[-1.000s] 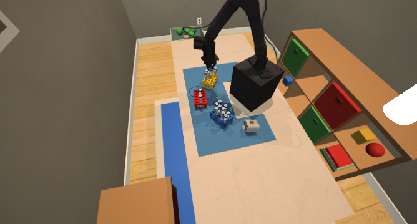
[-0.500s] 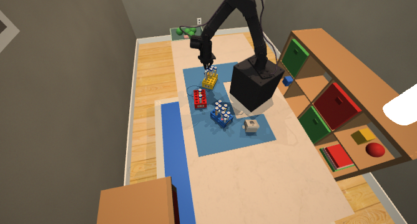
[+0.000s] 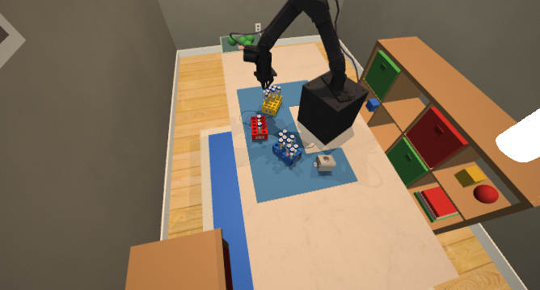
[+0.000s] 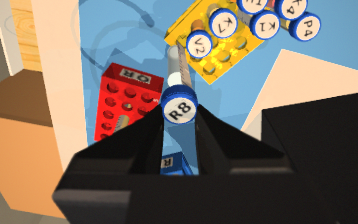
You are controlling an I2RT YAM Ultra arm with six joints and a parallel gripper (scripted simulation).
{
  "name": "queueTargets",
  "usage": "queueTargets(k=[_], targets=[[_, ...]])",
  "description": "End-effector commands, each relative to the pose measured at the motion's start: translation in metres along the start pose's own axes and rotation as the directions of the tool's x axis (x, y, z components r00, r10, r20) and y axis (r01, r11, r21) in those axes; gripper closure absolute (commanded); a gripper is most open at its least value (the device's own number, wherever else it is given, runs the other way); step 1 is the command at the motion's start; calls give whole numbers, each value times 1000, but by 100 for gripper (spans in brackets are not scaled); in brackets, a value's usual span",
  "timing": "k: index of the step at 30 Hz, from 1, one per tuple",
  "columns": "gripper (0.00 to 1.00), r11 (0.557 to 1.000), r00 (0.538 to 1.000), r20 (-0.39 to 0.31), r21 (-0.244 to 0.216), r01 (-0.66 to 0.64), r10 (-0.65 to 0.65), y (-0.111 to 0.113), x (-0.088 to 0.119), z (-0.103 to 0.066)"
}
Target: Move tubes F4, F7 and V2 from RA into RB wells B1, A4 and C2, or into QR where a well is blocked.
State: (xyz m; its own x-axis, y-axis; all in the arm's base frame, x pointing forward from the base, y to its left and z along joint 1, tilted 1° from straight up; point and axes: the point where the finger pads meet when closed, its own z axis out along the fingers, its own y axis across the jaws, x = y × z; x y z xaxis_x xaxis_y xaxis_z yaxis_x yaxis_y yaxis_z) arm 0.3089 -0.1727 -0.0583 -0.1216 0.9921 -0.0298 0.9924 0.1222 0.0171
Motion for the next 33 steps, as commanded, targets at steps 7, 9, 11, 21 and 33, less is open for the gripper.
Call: queueTargets(k=[7,9,11,21,33], targets=[[100,1000,1000,-3,3,-1,1,0,-2,-2],[100,1000,1000,-3,3,-1,1,0,-2,-2],[100,1000,1000,-3,3,-1,1,0,-2,-2],[100,1000,1000,-24,31,-3,4,-14,4,2],[100,1000,1000,-2,3,-2,2,-7,-2,3]])
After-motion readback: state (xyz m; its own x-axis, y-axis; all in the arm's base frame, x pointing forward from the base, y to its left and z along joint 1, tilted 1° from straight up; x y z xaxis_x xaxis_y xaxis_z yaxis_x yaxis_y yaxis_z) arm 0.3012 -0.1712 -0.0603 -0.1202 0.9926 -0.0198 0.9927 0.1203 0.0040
